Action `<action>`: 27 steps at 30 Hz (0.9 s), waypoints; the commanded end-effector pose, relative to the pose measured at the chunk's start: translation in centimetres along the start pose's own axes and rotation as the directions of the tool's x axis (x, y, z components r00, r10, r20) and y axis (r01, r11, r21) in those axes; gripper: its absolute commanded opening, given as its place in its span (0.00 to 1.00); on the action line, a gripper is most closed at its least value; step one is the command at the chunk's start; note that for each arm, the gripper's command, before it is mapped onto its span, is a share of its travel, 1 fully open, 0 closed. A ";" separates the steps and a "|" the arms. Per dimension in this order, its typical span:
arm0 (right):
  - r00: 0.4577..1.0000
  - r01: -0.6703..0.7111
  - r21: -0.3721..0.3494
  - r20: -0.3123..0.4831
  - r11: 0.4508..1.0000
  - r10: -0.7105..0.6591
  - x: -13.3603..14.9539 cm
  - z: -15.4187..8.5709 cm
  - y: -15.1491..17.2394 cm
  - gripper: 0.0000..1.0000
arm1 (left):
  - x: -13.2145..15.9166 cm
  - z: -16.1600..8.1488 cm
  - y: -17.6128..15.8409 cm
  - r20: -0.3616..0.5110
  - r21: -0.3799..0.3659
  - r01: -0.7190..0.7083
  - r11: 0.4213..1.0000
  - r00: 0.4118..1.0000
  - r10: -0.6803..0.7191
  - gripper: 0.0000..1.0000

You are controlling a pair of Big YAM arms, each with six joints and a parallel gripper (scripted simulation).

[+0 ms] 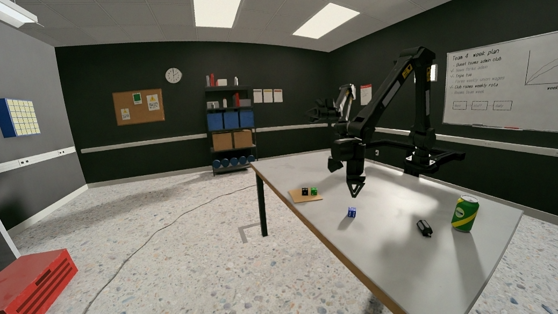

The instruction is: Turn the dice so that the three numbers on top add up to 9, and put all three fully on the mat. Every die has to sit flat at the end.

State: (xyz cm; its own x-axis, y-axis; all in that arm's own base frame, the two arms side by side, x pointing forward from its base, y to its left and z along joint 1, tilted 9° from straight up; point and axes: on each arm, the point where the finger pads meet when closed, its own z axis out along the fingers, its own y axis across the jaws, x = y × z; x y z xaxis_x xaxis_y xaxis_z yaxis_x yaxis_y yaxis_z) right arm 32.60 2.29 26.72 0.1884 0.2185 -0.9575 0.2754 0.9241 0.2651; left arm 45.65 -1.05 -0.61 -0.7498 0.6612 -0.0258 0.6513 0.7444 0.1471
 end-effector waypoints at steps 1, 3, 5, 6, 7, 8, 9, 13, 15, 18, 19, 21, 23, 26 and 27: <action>1.000 -0.005 -0.001 0.005 1.000 0.005 -0.3 0.1 0.1 1.00 | -0.4 -0.8 1.0 0.016 -0.012 -0.003 1.000 1.000 0.003 0.45; 1.000 -0.005 -0.001 0.005 1.000 0.005 -0.3 0.1 0.1 1.00 | -0.4 -0.8 1.0 0.016 -0.012 -0.003 1.000 1.000 0.003 0.45; 1.000 -0.005 -0.001 0.005 1.000 0.005 -0.3 0.1 0.1 1.00 | -0.4 -0.8 1.0 0.016 -0.012 0.002 1.000 1.000 -0.002 0.45; 1.000 -0.005 -0.001 0.005 1.000 0.005 -0.3 0.1 0.1 1.00 | -0.4 -0.8 1.0 0.016 -0.012 0.002 1.000 1.000 -0.002 0.45; 1.000 -0.005 -0.001 0.005 1.000 0.005 -0.3 0.1 0.1 1.00 | -0.4 -0.8 1.0 0.016 -0.012 0.002 1.000 1.000 -0.002 0.45; 1.000 -0.005 -0.001 0.005 1.000 0.005 -0.3 0.1 0.1 1.00 | -0.4 -0.8 1.0 0.016 -0.012 0.002 1.000 1.000 -0.002 0.45; 1.000 -0.005 -0.001 0.005 1.000 0.005 -0.3 0.1 0.1 1.00 | -0.4 -0.8 1.0 0.016 -0.012 0.002 1.000 1.000 -0.002 0.45; 1.000 -0.005 -0.001 0.005 1.000 0.005 -0.3 0.1 0.1 1.00 | -0.4 -0.8 1.0 0.016 -0.012 0.002 1.000 1.000 -0.002 0.45; 1.000 -0.005 -0.001 0.005 1.000 0.005 -0.3 0.1 0.1 1.00 | -0.4 -0.8 1.0 0.016 -0.012 0.002 1.000 1.000 -0.002 0.45; 1.000 -0.005 -0.001 0.005 1.000 0.005 -0.3 0.1 0.1 1.00 | -0.4 -0.8 1.0 0.016 -0.012 0.002 1.000 1.000 -0.002 0.45; 1.000 -0.005 -0.001 0.005 1.000 0.005 -0.3 0.1 0.1 1.00 | -0.4 -0.8 0.9 0.016 -0.012 0.002 1.000 1.000 -0.002 0.45; 1.000 -0.005 -0.001 0.005 1.000 0.005 -0.3 0.1 0.1 1.00 | -0.4 -0.8 0.9 0.016 -0.012 0.002 1.000 1.000 -0.002 0.45; 1.000 -0.005 -0.001 0.005 1.000 0.005 -0.3 0.1 0.1 1.00 | -0.4 -0.7 0.9 0.015 -0.012 0.002 1.000 1.000 -0.002 0.45; 1.000 -0.005 -0.001 0.005 1.000 0.005 -0.3 0.1 0.1 1.00 | -0.3 -0.2 0.9 0.013 -0.010 0.001 1.000 1.000 -0.001 0.45; 1.000 -0.005 -0.001 0.005 1.000 0.005 -0.3 0.1 0.1 1.00 | -0.3 0.0 0.9 0.012 -0.008 0.001 1.000 1.000 -0.001 0.45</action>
State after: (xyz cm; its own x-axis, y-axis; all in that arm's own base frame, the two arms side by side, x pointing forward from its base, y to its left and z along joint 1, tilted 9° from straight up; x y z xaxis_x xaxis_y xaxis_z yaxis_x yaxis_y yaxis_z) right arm 32.60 2.29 26.72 0.1884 0.2185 -0.9575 0.2754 0.9241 0.2651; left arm 45.68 -1.05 -0.58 -0.7484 0.6627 -0.0260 0.6528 0.7430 0.1476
